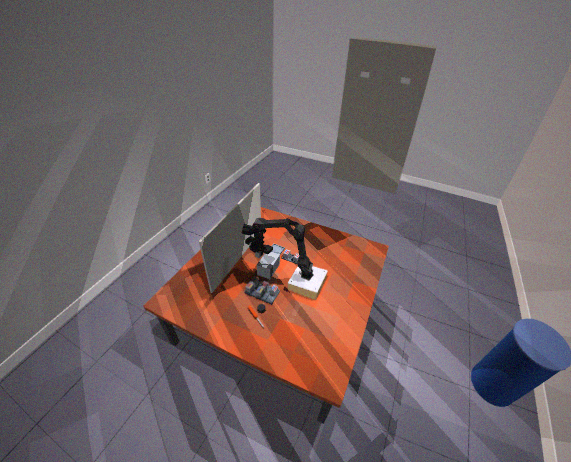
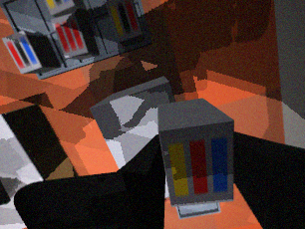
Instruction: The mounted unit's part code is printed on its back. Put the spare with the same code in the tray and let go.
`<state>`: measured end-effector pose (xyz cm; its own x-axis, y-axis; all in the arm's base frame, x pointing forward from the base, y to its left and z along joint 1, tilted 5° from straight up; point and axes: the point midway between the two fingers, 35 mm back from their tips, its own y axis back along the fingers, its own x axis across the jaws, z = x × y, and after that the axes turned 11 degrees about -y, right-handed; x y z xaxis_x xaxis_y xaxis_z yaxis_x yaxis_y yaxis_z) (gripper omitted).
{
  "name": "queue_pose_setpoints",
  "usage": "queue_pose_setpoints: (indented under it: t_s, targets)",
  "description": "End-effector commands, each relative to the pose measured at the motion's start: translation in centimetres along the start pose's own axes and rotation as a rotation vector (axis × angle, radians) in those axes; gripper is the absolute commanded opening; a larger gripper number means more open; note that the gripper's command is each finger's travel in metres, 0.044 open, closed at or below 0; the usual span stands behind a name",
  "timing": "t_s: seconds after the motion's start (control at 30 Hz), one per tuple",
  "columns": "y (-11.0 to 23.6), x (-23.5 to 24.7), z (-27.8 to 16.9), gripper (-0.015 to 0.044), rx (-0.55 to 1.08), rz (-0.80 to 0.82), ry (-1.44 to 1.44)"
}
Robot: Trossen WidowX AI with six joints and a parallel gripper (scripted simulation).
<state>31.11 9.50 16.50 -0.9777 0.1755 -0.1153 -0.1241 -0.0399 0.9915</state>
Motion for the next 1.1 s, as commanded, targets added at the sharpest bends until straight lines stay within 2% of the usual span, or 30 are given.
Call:
queue_pose_setpoints:
  t_s: [0.0,0.57,1.07]
  targets:
    - [0.2,-1.4,-1.7,0.0,-0.004,-0.002,-0.004]
    - [0.1,-5.8,-10.4,0.0,0.017,0.002,0.05]
    - [0.2,-7.4,-19.4,0.0,0.029,0.007,0.098]
